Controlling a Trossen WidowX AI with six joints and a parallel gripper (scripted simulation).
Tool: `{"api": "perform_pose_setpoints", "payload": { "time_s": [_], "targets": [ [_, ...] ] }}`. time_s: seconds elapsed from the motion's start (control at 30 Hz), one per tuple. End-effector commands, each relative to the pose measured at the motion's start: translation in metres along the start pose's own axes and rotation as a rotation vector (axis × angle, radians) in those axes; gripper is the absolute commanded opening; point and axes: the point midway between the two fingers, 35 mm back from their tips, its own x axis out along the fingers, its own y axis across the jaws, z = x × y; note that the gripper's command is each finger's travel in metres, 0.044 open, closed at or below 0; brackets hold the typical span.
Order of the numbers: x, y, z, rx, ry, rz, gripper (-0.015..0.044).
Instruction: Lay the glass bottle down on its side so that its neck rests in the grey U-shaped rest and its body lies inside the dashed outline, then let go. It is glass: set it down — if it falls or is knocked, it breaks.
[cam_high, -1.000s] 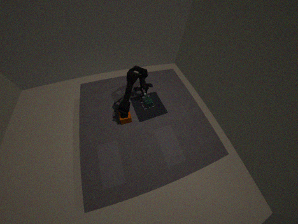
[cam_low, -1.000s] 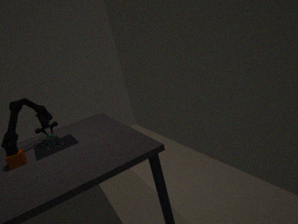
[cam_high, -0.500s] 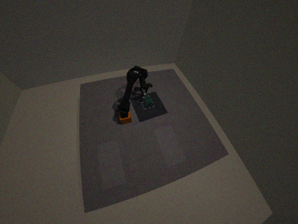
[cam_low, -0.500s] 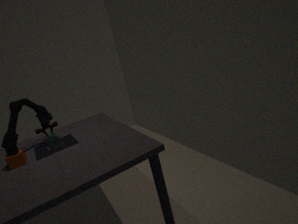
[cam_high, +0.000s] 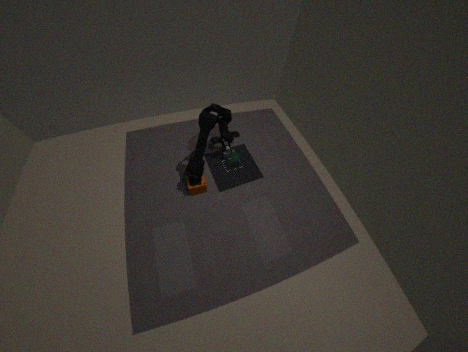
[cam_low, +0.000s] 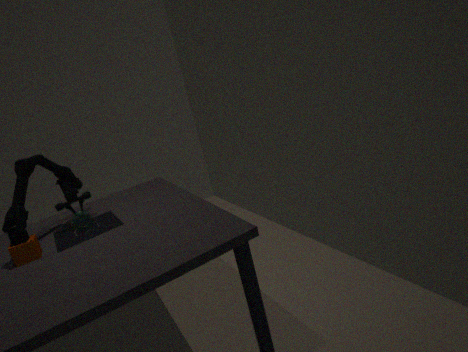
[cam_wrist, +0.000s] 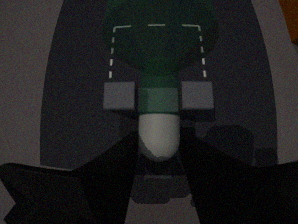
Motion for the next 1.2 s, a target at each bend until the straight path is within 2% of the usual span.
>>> {"api": "perform_pose_setpoints", "payload": {
  "time_s": [0.0, 1.17],
  "targets": [
    [0.0030, 0.0003, 0.0023, -0.002, -0.004, -0.002, 0.0118],
    [0.0037, -0.0006, -0.0026, 0.016, 0.033, 0.018, 0.0118]
  ]
}}
